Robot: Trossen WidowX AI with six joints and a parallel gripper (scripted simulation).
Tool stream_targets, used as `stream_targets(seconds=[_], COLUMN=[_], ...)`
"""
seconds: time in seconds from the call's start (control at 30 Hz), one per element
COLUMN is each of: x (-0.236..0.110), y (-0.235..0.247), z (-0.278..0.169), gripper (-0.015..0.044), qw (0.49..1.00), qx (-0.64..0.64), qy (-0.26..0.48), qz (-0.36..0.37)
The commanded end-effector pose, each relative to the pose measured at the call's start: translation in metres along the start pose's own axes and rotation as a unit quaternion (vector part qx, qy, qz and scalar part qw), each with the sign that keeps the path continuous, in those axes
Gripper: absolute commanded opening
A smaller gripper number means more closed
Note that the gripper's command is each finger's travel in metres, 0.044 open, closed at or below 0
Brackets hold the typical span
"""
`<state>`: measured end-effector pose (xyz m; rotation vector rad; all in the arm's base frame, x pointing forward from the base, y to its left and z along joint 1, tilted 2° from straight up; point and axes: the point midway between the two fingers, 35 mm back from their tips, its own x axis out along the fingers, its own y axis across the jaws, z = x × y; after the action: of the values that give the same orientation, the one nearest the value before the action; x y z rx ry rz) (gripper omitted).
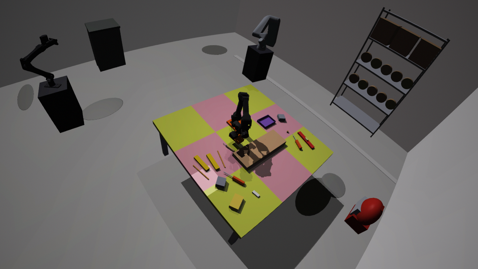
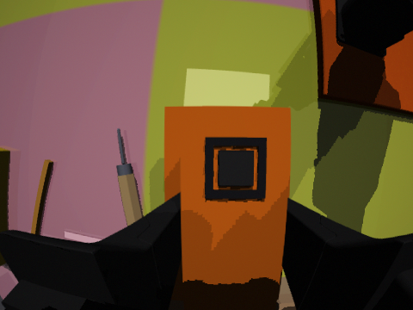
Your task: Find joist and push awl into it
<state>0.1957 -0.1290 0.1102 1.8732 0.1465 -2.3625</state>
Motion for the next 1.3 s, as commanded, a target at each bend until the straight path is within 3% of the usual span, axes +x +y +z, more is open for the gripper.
stream_targets(seconds=[0.0, 0.33, 0.67, 1.27], x=[-0.025, -0.043, -0.049, -0.061], y=[0.0, -0.002, 0.006, 0.021], z=[0.008, 0.014, -0.004, -0.038], gripper=[0.0, 0.0, 0.0, 0.0], qw=[1.0, 1.0, 0.984, 0.879], qx=[0.001, -0.016, -0.176, -0.467], qy=[0.005, 0.008, 0.037, 0.081], qz=[0.003, 0.003, 0.011, 0.052])
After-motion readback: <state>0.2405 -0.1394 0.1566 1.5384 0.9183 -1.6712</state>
